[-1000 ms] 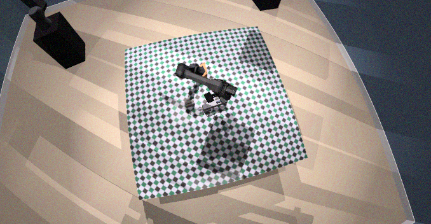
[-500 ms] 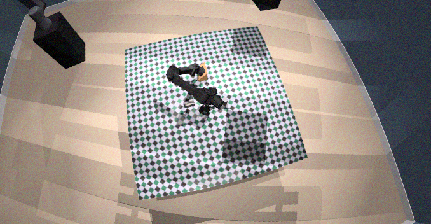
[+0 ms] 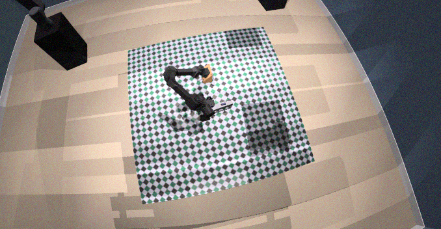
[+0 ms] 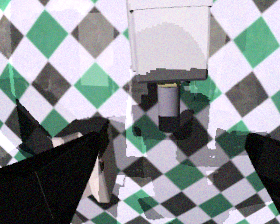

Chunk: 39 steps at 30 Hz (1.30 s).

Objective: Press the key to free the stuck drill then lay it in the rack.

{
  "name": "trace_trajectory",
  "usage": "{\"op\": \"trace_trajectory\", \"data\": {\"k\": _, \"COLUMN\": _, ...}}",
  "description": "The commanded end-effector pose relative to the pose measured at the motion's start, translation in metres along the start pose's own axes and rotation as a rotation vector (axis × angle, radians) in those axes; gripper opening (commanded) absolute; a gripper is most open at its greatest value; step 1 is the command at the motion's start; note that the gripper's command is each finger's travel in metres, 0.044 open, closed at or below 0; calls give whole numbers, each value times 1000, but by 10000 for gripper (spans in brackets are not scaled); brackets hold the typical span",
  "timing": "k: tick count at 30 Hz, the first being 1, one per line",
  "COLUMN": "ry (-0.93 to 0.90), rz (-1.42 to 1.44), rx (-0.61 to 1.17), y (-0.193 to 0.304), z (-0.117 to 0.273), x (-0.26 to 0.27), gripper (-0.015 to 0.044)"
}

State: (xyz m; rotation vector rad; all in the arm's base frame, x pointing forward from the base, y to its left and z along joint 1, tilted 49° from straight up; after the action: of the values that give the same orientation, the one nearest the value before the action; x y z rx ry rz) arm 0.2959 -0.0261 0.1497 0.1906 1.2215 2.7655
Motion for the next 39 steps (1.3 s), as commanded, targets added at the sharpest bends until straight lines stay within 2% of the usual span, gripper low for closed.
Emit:
{"op": "trace_trajectory", "data": {"k": 1, "ry": 10, "rz": 47, "rx": 5, "y": 4, "z": -1, "x": 2, "gripper": 440}}
{"op": "trace_trajectory", "data": {"k": 14, "ry": 10, "rz": 47, "rx": 5, "y": 3, "z": -3, "x": 2, "gripper": 440}}
{"op": "trace_trajectory", "data": {"k": 39, "ry": 10, "rz": 47, "rx": 6, "y": -8, "z": -42, "x": 2, "gripper": 440}}
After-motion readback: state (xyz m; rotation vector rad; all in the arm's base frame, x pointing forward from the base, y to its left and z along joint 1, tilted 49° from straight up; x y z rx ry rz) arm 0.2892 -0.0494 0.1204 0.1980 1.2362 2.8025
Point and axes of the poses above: the point midway between the two fingers, 35 mm back from their tips, its own z axis back along the fingers, its own x axis across the jaws, y = z × x, the point moved 10 cm from there along z, back along the fingers, and after that the axes turned 2 degrees about z, right-handed, at the moved point
